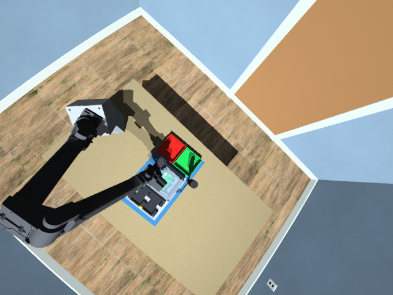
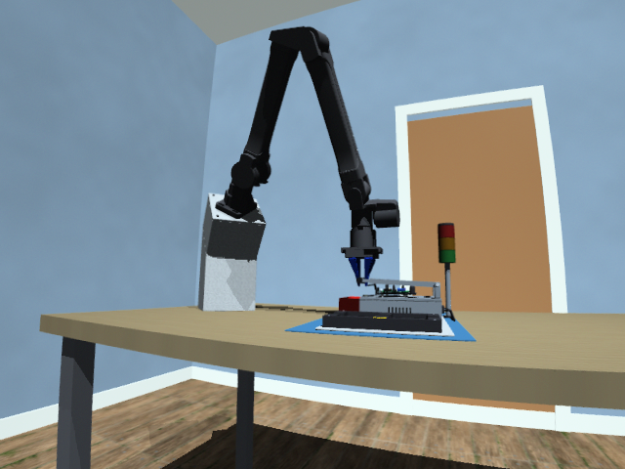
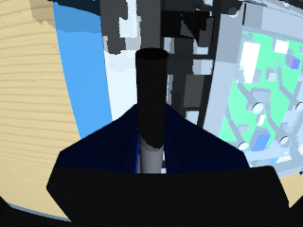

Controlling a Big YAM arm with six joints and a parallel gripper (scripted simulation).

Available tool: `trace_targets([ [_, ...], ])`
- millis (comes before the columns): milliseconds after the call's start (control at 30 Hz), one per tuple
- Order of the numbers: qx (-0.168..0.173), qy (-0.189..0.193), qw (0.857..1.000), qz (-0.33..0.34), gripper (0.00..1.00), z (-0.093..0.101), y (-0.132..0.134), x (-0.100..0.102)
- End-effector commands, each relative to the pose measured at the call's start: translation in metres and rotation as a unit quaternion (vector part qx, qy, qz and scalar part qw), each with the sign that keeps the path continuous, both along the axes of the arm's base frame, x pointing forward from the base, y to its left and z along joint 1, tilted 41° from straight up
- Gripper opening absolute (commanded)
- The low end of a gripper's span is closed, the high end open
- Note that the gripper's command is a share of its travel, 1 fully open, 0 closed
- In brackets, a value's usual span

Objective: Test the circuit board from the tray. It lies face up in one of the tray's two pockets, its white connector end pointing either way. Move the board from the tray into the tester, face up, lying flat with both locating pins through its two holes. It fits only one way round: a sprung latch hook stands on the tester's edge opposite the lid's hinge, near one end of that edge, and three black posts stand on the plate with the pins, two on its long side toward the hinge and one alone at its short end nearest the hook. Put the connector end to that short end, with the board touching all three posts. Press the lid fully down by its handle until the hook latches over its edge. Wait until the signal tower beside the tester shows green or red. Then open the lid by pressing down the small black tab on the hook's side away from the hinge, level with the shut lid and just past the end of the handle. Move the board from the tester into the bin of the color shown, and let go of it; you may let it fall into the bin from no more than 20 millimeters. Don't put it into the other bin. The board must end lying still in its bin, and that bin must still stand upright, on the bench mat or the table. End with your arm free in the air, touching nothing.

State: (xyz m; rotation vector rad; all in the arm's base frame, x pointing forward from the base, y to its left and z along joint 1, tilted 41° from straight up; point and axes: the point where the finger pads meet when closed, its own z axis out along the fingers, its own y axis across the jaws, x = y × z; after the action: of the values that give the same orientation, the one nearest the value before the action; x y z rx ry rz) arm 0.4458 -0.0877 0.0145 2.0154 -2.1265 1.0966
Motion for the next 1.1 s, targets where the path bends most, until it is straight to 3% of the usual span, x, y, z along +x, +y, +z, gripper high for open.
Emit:
trace_targets([
  [0, 0.002, -0.003, 1.0, -0.002, 0.0, -0.0027, -0.0065, 0.0093],
  [1067, 0.001, -0.002, 1.0, -0.001, 0.0, -0.0052, -0.008, 0.0104],
])
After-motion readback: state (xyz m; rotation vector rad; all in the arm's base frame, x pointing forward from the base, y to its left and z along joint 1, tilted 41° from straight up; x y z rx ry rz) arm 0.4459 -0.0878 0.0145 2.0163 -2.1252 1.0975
